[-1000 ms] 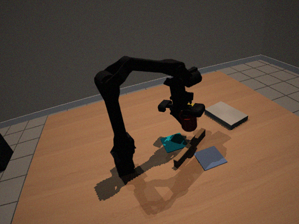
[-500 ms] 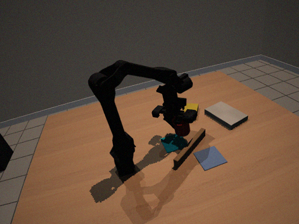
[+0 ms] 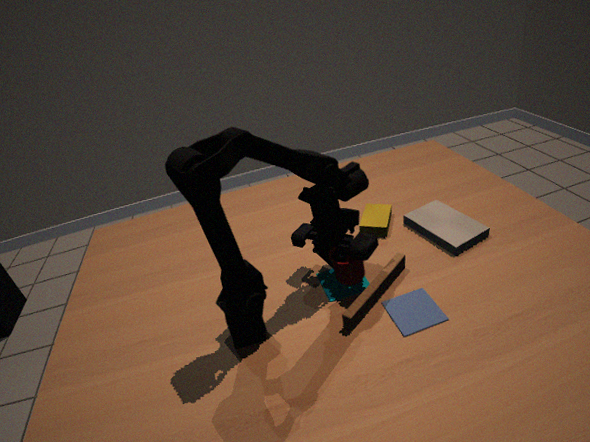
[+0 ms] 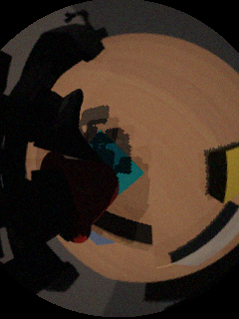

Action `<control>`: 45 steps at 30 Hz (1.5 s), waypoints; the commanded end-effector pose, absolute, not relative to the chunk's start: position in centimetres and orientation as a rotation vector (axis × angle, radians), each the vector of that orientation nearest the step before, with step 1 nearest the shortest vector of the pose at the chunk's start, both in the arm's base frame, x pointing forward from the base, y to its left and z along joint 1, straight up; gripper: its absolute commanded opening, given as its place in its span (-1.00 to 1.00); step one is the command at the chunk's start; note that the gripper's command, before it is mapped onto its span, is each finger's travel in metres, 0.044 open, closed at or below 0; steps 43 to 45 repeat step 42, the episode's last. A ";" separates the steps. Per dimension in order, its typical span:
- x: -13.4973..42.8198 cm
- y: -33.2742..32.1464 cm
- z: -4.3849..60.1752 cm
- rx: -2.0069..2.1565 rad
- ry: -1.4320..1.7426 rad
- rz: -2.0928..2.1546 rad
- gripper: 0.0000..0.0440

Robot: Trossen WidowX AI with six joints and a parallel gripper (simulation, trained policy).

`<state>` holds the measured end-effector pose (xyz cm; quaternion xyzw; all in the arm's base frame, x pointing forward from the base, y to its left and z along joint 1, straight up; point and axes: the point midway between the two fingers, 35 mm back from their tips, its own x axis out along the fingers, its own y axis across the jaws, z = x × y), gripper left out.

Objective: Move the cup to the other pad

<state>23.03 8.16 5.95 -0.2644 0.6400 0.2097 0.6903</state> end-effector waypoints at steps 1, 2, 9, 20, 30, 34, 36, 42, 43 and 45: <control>22.8 8.0 5.6 -0.582 1.416 0.451 -0.89; 22.8 8.0 5.5 -0.579 1.412 0.449 -0.87; 23.3 8.0 6.1 -0.548 1.361 0.441 -0.57; 23.3 8.1 7.6 -0.504 1.276 0.465 -0.28; 22.9 8.1 8.7 -0.481 1.211 0.482 -0.07; 22.8 8.1 9.3 -0.470 1.185 0.485 0.05; 22.7 8.1 9.6 -0.465 1.172 0.485 0.12; 22.6 8.0 10.7 -0.451 1.129 0.483 0.30; 22.6 8.0 10.7 -0.451 1.129 0.483 0.30; 22.6 8.0 10.7 -0.451 1.129 0.483 0.30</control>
